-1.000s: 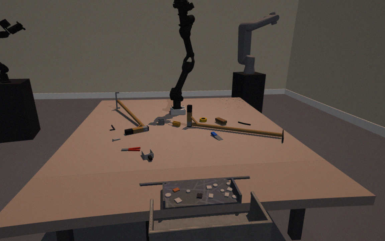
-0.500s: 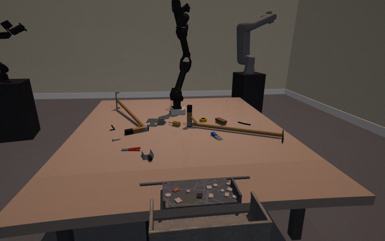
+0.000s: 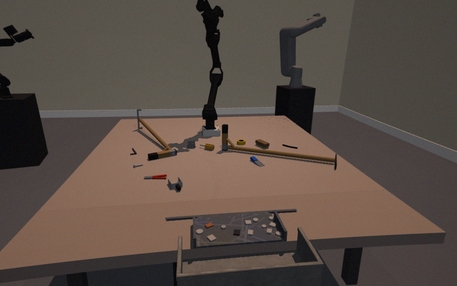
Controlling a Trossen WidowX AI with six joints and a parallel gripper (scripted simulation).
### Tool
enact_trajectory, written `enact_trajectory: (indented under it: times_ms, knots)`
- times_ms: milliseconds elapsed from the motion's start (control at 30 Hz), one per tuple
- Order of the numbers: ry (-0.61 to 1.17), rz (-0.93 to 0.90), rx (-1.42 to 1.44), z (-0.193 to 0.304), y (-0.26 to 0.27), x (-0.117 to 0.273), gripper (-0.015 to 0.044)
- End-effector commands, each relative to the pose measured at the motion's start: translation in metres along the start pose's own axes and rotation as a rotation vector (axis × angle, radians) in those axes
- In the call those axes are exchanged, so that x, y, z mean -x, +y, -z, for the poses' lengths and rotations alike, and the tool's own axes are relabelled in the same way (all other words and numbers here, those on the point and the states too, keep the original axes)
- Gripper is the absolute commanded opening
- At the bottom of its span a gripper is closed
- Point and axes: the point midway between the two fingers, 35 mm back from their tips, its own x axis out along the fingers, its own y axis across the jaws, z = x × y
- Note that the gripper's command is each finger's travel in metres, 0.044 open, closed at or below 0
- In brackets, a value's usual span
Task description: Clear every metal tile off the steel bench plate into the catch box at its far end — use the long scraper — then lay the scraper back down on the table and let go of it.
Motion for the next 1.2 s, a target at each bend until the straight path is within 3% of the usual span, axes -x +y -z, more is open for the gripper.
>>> enact_trajectory:
  times_ms: [0,1167]
  knots:
    - [0.011,-0.066,-0.073,0.008,0.017,0.000,0.0440]
    - [0.147,-0.647,-0.668,0.023,0.160,0.047,0.0440]
